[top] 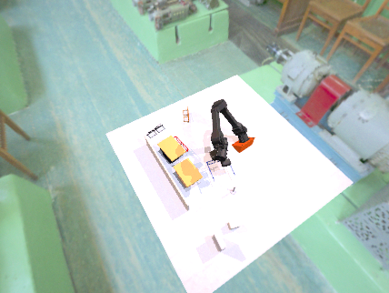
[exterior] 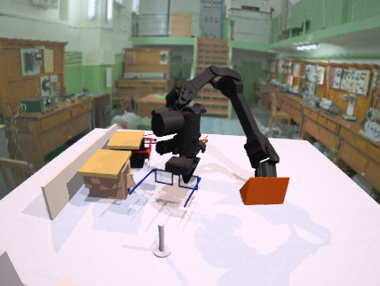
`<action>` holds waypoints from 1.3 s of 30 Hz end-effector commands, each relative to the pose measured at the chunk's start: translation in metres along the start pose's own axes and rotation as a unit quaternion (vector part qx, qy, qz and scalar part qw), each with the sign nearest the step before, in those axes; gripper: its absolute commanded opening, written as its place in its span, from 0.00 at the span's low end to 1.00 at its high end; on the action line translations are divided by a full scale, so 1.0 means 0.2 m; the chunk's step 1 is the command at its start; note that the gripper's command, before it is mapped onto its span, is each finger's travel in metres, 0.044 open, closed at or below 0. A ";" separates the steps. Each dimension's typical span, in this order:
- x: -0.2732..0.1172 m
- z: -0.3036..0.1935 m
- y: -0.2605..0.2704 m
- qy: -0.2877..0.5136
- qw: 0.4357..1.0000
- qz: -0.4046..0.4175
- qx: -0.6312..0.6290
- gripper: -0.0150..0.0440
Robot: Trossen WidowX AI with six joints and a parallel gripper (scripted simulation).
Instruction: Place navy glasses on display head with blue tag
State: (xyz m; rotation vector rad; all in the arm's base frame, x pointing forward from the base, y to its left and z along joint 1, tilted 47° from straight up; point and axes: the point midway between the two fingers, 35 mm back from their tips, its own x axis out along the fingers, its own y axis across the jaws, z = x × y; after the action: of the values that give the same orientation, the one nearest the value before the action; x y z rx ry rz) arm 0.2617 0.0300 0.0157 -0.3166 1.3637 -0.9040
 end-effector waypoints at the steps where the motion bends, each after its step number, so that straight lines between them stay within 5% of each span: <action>1: 0.03 0.00 -0.01 -0.001 1.000 -0.004 -0.003 0.25; 39: 0.18 -0.01 -0.02 -0.001 1.000 -0.006 -0.003 0.25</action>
State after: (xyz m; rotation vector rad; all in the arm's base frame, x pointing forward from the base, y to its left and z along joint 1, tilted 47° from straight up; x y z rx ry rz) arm 0.2579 0.0063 -0.0054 -0.3186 1.3616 -0.9068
